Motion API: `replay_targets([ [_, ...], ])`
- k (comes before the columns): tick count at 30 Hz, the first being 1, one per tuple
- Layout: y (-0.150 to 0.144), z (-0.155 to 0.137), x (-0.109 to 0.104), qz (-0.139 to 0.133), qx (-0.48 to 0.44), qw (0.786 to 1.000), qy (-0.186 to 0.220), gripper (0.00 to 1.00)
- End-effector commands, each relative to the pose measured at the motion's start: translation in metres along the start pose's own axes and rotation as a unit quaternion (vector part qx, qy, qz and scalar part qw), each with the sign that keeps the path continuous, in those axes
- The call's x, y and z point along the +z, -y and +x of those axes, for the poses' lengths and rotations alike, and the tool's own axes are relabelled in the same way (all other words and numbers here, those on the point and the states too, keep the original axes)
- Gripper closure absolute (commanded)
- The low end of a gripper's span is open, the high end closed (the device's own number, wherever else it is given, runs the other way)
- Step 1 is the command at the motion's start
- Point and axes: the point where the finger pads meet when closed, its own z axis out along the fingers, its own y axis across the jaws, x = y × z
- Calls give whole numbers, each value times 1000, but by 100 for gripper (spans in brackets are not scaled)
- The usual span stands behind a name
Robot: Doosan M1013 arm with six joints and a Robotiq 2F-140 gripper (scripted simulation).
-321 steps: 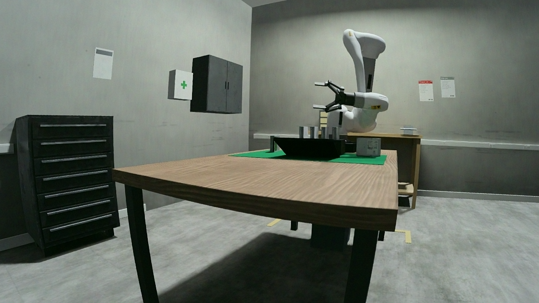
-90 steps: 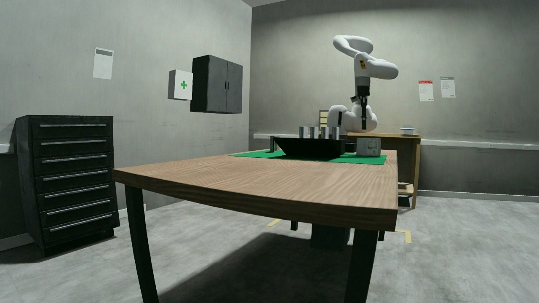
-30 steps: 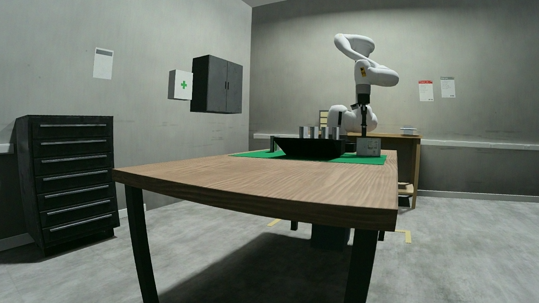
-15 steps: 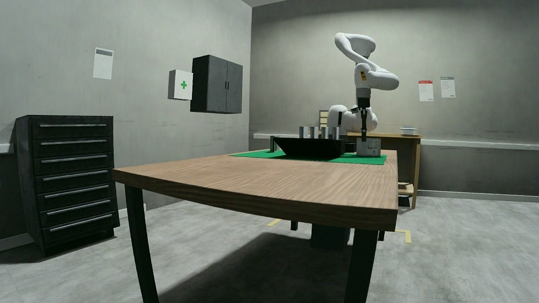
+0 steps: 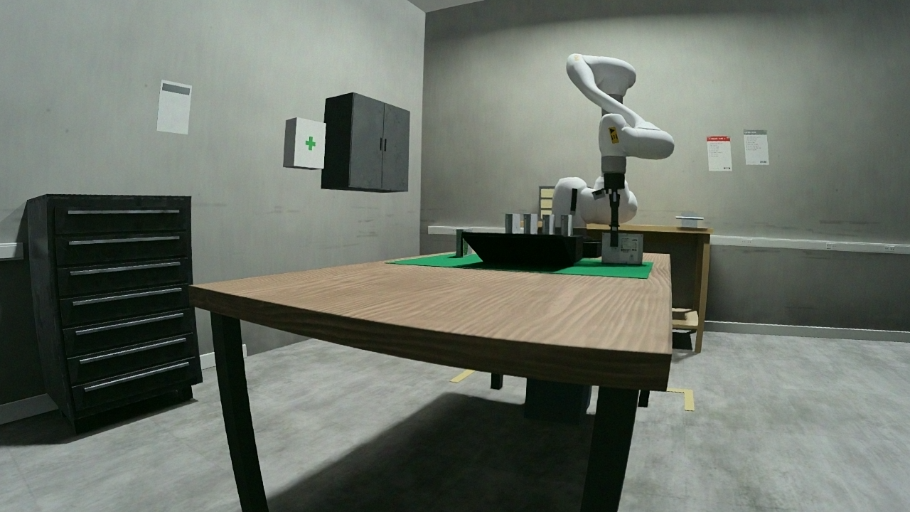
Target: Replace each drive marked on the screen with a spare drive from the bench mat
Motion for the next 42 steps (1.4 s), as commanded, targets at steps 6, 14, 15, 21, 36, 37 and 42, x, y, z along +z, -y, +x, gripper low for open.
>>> replay_targets([
  [6,0,0,8,0,0,1000,0,60],
  [14,0,0,12,0,0,1000,0,60],
  [15,0,0,13,0,0,1000,0,60],
  [21,0,0,13,0,0,1000,0,60],
  [36,0,0,13,0,0,1000,0,74],
  [37,0,0,13,0,0,1000,0,74],
  [42,0,0,12,0,0,1000,0,75],
])
